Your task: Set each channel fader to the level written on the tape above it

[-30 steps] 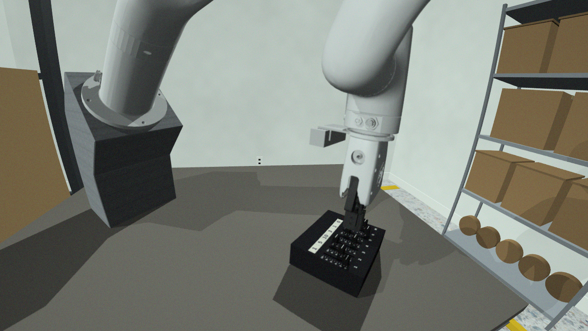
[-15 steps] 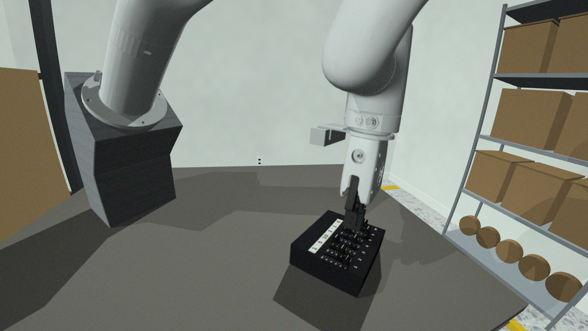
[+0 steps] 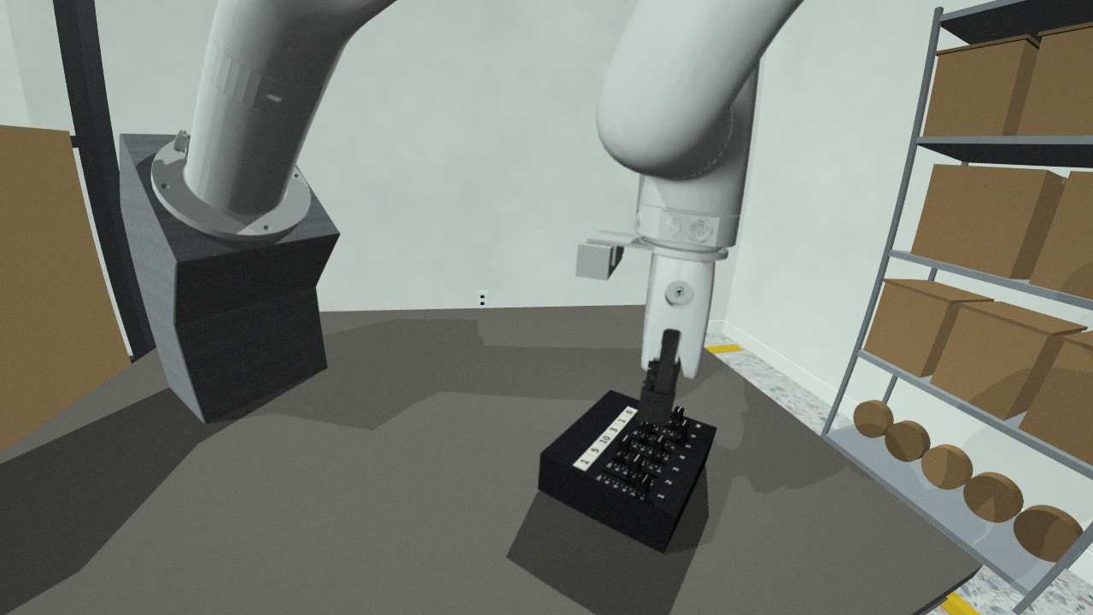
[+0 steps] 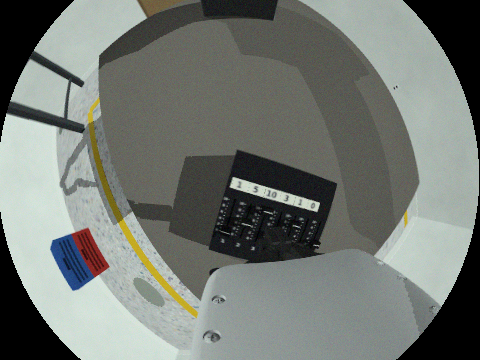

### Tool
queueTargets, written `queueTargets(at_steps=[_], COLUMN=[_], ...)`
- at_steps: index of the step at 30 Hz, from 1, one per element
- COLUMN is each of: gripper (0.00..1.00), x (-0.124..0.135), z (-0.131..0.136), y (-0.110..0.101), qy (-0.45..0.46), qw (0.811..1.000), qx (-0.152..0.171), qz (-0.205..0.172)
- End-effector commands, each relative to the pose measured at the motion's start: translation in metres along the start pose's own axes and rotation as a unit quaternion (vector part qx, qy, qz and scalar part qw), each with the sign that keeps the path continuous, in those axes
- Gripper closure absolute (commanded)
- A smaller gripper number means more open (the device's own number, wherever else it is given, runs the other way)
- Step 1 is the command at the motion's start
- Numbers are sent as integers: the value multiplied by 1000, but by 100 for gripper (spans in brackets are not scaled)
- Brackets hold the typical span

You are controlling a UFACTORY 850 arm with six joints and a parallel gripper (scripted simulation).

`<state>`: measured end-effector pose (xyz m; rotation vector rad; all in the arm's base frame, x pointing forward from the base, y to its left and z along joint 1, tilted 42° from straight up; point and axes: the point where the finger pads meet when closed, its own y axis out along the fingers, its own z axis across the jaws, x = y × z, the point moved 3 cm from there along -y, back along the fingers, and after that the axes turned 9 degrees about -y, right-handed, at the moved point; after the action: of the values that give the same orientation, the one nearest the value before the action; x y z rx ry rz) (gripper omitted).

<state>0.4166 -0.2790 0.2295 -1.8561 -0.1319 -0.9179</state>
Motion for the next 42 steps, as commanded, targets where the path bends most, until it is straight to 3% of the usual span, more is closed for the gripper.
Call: queueTargets(at_steps=[1,12,14,15,21,29,31,32,42], gripper=[100,100,100,100,100,100,100,100,100], x=[-1,-6,-6,-7,-11,-15,-15,-15,-18], z=[6,21,21,23,31,41,41,42,48], y=[1,2,2,3,3,4,4,4,5], qy=[-139,-330,-330,-382,-475,-598,-598,-641,-764], qw=[990,944,944,924,880,801,801,767,643], qx=[-6,7,7,9,16,25,25,27,33], qz=[6,-3,-3,-4,-11,-20,-20,-22,-33])
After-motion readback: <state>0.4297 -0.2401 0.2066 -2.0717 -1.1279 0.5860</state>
